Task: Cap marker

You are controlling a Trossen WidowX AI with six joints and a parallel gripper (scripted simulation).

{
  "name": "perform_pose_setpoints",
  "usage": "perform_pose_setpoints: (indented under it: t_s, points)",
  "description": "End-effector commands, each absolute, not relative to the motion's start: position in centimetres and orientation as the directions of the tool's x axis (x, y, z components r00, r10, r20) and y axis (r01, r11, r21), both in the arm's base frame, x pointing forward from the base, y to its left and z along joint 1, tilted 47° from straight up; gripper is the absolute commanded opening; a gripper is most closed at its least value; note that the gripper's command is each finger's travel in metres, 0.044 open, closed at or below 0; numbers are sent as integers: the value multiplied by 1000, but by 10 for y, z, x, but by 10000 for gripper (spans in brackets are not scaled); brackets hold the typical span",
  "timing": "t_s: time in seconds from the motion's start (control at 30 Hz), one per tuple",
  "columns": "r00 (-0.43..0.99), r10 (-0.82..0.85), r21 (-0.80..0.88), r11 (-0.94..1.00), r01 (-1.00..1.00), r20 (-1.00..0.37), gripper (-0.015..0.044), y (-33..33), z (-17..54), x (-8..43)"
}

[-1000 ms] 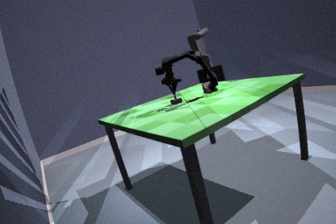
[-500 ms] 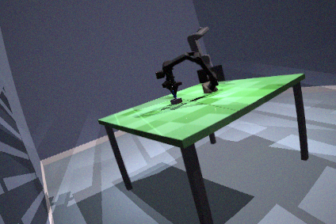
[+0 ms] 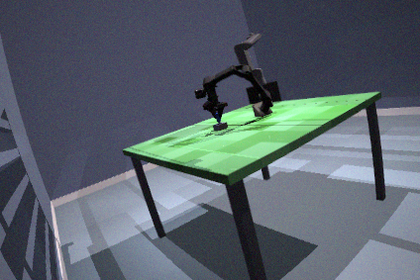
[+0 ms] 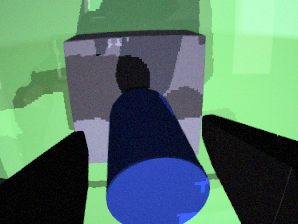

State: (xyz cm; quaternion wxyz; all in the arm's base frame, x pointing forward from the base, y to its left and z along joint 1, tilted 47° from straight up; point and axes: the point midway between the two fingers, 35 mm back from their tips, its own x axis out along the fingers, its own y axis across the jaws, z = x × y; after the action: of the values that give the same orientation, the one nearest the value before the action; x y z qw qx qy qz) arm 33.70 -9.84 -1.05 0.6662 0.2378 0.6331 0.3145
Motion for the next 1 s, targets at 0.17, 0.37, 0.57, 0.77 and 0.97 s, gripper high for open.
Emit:
perform_pose_setpoints:
  t_s: [0.17,0.37,0.57,0.77,0.97]
  points:
    - [1,720,714,690,-118,-694,440,-99,-10,337]
    - [16,716,712,697,-86,-698,440,-132,19,339]
    - [23,716,713,698,-65,-698,440,-153,41,336]
    - [2,719,718,694,-53,-695,309,-146,35,336]
    - [2,719,718,694,-53,-695,151,-146,35,336]
